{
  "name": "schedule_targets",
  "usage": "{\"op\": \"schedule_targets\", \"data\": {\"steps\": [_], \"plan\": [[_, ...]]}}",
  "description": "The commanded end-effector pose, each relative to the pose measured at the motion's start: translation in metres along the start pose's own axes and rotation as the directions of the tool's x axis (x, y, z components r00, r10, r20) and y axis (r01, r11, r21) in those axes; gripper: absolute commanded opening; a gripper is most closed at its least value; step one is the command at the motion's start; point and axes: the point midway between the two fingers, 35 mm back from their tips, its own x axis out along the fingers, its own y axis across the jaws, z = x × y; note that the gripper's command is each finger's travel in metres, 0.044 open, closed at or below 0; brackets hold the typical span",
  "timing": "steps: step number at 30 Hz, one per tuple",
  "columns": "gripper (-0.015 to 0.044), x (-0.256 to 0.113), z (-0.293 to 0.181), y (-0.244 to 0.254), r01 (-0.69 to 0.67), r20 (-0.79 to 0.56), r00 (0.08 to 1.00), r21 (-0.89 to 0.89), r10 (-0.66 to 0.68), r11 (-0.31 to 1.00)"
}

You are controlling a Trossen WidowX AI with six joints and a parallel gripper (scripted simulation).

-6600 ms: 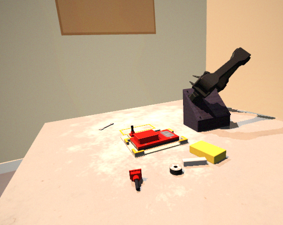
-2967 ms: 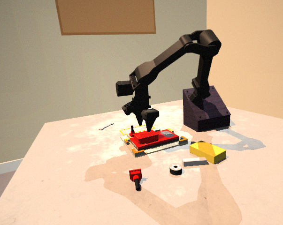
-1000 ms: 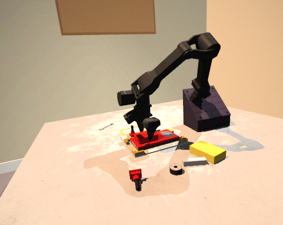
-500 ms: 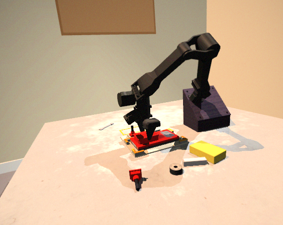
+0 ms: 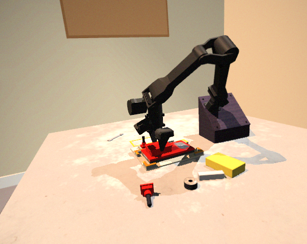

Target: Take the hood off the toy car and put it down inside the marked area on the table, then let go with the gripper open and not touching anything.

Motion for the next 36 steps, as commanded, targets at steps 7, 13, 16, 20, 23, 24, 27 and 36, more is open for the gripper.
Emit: {"op": "schedule_targets", "data": {"steps": [7, 13, 16, 20, 23, 24, 27, 36], "plan": [[0.0000, -0.007, 0.001, 0.000, 0.002, 0.001, 1.000, -0.004, -0.002, 1.000], [0.0000, -0.011, 0.001, 0.000, 0.002, 0.001, 1.000, -0.003, -0.002, 1.000], [0.0000, -0.013, 0.001, 0.000, 0.002, 0.002, 1.000, -0.003, -0.002, 1.000], [0.0000, -0.015, 0.001, 0.000, 0.002, 0.002, 1.000, -0.003, -0.002, 1.000], [0.0000, -0.017, 0.001, 0.000, 0.002, 0.002, 1.000, -0.002, -0.002, 1.000], [0.0000, -0.018, 0.001, 0.000, 0.002, 0.002, 1.000, -0.002, -0.002, 1.000], [0.0000, -0.020, 0.001, 0.000, 0.002, 0.002, 1.000, -0.002, -0.002, 1.000], [0.0000, -0.029, 0.001, 0.000, 0.002, 0.002, 1.000, -0.001, -0.002, 1.000]]}}
